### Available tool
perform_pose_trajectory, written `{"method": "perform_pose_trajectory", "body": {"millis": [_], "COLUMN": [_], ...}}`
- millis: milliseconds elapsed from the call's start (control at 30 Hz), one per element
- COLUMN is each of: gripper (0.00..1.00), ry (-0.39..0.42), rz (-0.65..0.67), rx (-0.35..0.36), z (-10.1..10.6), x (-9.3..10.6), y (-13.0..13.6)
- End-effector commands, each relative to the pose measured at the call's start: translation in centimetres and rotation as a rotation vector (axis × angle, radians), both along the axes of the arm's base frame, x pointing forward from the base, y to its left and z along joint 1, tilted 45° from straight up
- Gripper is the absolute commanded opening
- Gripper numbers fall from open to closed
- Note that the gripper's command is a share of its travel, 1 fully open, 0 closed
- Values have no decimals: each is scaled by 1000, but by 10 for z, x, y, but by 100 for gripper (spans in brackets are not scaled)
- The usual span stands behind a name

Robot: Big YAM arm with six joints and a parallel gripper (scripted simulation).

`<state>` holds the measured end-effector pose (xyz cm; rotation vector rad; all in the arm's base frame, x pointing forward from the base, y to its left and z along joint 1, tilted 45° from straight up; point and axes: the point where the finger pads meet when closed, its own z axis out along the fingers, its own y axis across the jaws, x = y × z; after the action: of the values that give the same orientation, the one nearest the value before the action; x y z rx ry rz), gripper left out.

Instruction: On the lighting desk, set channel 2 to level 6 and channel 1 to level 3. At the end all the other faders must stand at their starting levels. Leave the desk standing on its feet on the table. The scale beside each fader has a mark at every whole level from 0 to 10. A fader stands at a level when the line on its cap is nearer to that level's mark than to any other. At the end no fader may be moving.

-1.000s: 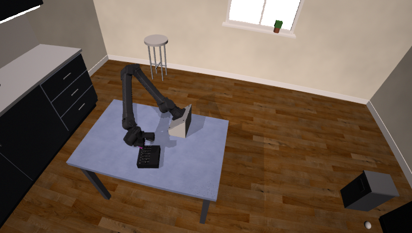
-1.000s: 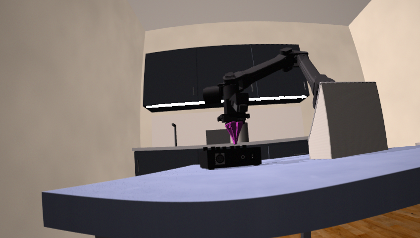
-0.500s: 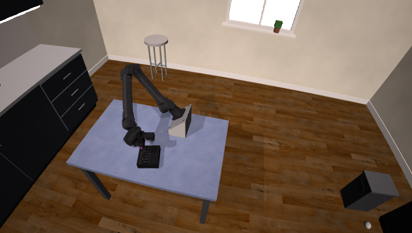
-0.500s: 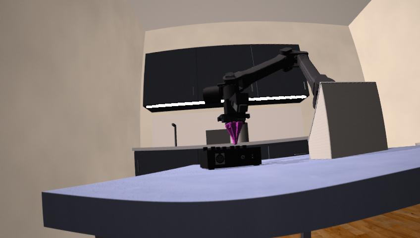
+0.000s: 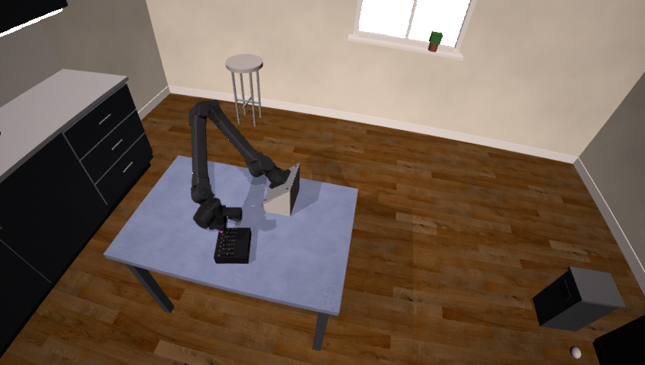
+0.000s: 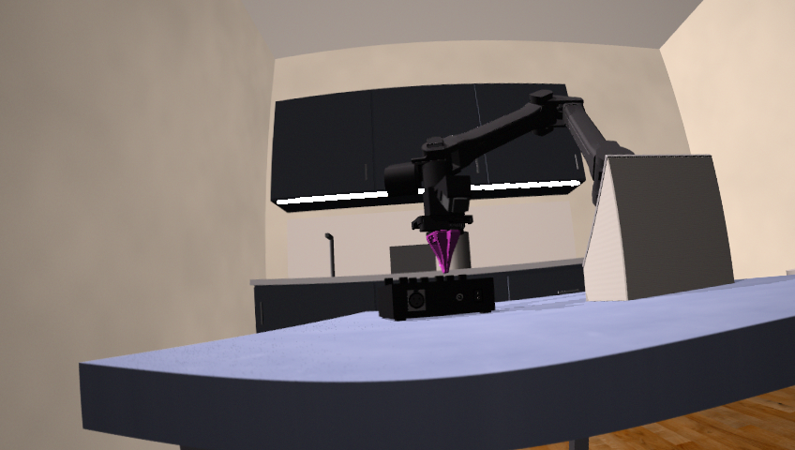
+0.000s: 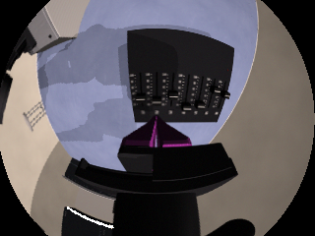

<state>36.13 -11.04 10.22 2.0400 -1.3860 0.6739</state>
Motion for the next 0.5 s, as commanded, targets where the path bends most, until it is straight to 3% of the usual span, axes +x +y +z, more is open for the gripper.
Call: {"method": "perform_pose_trajectory", "body": {"millis": [0,467], "gripper": [0,0], "ry": [-45,-48], "rz": [0,-1], "rx": [6,6], "z": [12,14], "x": [12,15], "y": [-2,-2]}}
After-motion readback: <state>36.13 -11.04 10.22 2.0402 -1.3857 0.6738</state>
